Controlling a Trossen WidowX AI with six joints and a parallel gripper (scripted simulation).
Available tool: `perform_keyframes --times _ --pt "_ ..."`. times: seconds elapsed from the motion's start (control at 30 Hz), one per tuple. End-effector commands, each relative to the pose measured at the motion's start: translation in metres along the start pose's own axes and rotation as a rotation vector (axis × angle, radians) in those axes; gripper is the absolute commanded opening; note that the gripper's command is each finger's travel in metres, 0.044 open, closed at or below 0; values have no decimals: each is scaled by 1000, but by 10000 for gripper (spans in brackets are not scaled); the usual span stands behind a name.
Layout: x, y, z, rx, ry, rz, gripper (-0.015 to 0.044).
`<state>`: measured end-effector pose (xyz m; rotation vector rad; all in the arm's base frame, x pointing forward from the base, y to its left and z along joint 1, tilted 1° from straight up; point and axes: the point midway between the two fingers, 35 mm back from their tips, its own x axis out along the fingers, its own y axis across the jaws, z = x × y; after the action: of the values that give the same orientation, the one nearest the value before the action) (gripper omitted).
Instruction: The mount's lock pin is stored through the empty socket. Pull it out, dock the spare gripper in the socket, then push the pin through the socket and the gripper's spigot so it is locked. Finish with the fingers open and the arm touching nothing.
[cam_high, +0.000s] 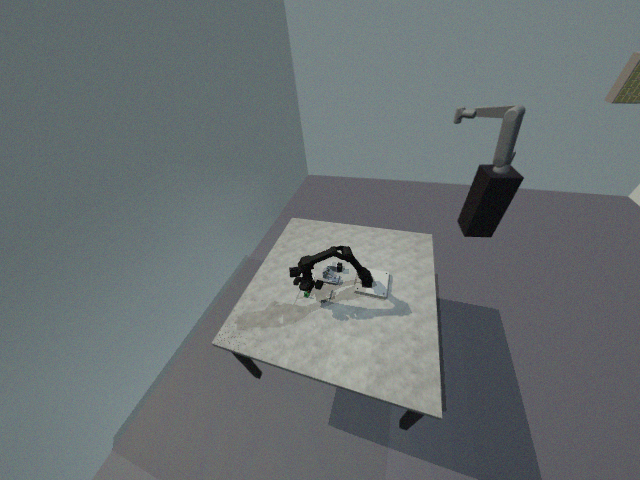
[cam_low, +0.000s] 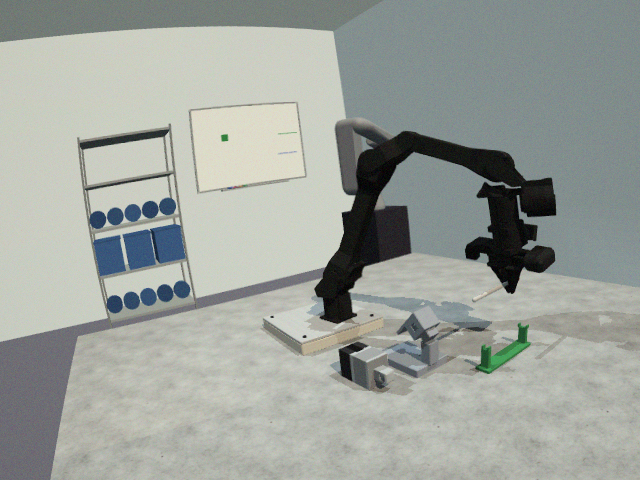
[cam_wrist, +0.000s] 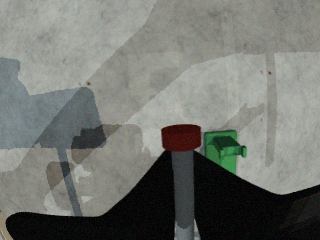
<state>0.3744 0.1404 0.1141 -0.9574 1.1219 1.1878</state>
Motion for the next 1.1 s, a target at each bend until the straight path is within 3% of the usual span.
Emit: perform_keyframes --times 0.0,0.5,1.07 --pt "0 -8 4 9 -1 0 0" --pt "3 -43 21 10 -2 -6 0" --pt "23 -46 18 8 -5 -11 0"
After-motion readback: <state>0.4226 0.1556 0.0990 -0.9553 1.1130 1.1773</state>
